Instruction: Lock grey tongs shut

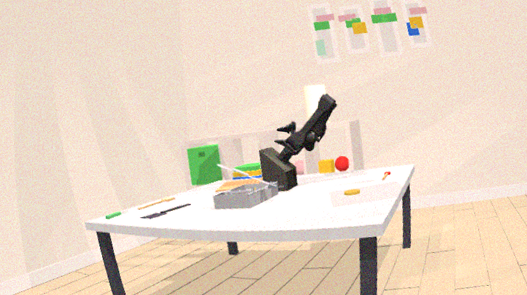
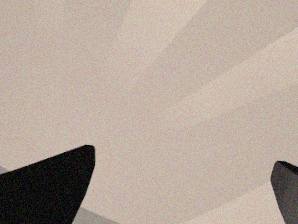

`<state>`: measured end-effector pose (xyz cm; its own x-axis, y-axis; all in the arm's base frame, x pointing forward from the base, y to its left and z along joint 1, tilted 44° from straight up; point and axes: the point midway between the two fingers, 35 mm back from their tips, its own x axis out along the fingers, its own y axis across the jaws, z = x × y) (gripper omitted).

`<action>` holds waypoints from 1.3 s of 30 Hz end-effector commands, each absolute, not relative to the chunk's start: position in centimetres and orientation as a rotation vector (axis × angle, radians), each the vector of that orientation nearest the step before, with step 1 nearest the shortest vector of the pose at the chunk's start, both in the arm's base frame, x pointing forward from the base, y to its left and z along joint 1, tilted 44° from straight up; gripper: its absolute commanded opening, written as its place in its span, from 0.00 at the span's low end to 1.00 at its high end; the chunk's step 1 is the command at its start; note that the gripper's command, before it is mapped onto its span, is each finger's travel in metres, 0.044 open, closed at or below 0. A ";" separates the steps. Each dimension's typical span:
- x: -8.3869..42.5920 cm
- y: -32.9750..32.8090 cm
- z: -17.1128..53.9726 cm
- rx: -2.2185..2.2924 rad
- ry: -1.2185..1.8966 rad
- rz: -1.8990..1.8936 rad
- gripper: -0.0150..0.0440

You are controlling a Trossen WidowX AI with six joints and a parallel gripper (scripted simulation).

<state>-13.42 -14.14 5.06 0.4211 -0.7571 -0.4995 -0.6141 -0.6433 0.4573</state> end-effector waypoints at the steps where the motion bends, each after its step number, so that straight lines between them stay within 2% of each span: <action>1: -13.4 -14.1 5.1 2.470 -1.209 -1.029 0.98; 6: -12.6 -15.4 5.1 2.511 -1.062 -1.043 0.75; 11: -10.7 -18.3 5.1 2.578 -0.761 -1.020 0.53; 23: -1.7 -23.8 4.4 2.534 0.042 -0.933 0.00; 32: 7.7 -25.3 4.2 2.377 0.565 -0.844 0.00; 39: 13.2 -24.7 3.8 2.263 0.801 -0.784 0.00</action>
